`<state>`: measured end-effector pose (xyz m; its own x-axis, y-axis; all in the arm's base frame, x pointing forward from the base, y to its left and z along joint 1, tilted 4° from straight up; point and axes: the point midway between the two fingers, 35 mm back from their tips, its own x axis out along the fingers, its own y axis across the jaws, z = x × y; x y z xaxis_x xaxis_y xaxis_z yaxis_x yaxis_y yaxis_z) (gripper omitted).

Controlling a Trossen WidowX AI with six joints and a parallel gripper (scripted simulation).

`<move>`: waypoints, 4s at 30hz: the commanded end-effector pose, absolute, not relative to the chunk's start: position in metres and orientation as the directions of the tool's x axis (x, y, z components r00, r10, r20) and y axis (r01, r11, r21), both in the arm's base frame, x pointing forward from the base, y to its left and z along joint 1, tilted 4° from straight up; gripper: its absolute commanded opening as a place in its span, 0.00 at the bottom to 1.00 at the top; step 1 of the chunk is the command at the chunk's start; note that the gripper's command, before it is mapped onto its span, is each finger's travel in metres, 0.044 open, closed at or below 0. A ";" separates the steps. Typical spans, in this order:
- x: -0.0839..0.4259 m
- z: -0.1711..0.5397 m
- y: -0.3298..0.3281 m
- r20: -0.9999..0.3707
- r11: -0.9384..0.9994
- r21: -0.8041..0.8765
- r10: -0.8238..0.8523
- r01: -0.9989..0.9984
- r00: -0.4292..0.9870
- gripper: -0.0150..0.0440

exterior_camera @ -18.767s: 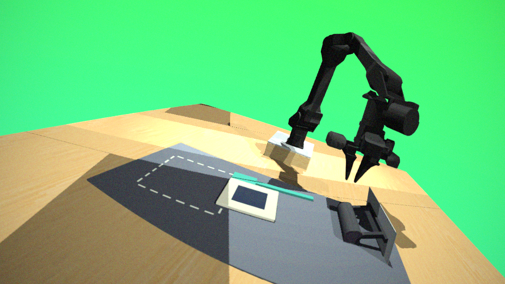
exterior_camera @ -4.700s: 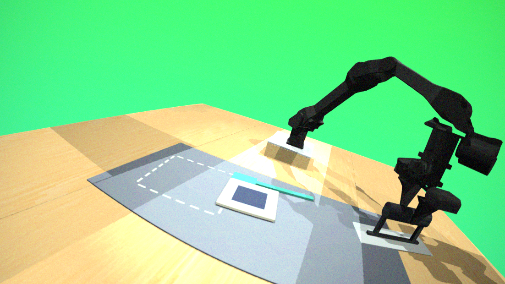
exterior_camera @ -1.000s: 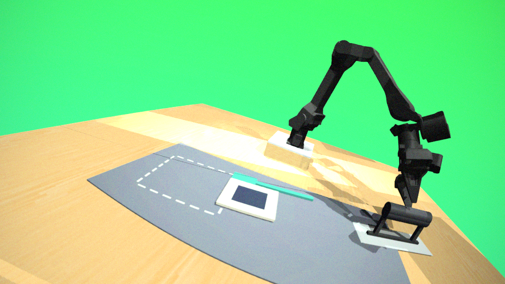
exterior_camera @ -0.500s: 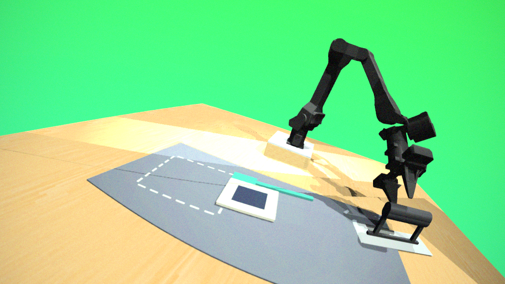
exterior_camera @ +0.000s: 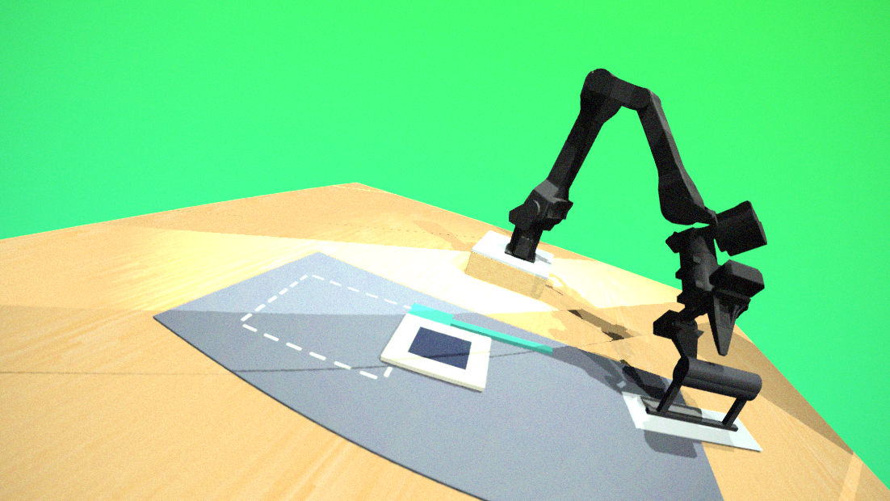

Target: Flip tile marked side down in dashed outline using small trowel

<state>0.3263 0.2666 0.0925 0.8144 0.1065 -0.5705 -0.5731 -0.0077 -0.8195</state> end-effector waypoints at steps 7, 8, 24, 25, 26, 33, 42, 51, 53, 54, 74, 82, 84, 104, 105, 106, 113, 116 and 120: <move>0.339 0.082 0.269 -0.573 -0.014 -0.818 0.107 -0.575 0.812 0.76; 0.341 0.081 0.270 -0.573 -0.014 -0.818 0.107 -0.575 0.812 0.76; 0.362 0.066 0.271 -0.571 -0.014 -0.819 0.107 -0.573 0.814 0.76; 0.363 0.065 0.271 -0.571 -0.014 -0.819 0.107 -0.573 0.814 0.76; 0.365 0.064 0.271 -0.571 -0.014 -0.819 0.107 -0.573 0.814 0.76; 0.367 0.063 0.271 -0.571 -0.015 -0.820 0.107 -0.573 0.814 0.58; 0.367 0.063 0.271 -0.571 -0.015 -0.820 0.107 -0.573 0.814 0.45; 0.367 0.063 0.271 -0.571 -0.015 -0.820 0.107 -0.573 0.814 0.35; 0.367 0.063 0.271 -0.571 -0.015 -0.820 0.107 -0.573 0.814 0.33; 0.367 0.063 0.271 -0.571 -0.015 -0.820 0.107 -0.573 0.814 0.31; 0.367 0.121 0.251 -0.576 -0.004 -0.815 0.108 -0.579 0.810 0.25; 0.378 0.115 0.197 -0.587 0.021 -0.805 0.118 -0.593 0.801 0.25; 0.379 0.113 0.184 -0.588 0.027 -0.803 0.121 -0.595 0.800 0.25; 0.368 0.100 0.090 -0.565 0.066 -0.814 0.146 -0.578 0.812 0.25; 0.368 0.098 0.090 -0.565 0.065 -0.814 0.146 -0.578 0.812 0.25; 0.368 0.096 0.090 -0.565 0.065 -0.814 0.146 -0.578 0.812 0.25; 0.368 0.085 0.090 -0.565 0.065 -0.813 0.146 -0.578 0.812 0.25; 0.367 0.080 0.090 -0.565 0.065 -0.813 0.146 -0.578 0.812 0.25; 0.366 0.074 0.089 -0.566 0.065 -0.813 0.146 -0.578 0.812 0.25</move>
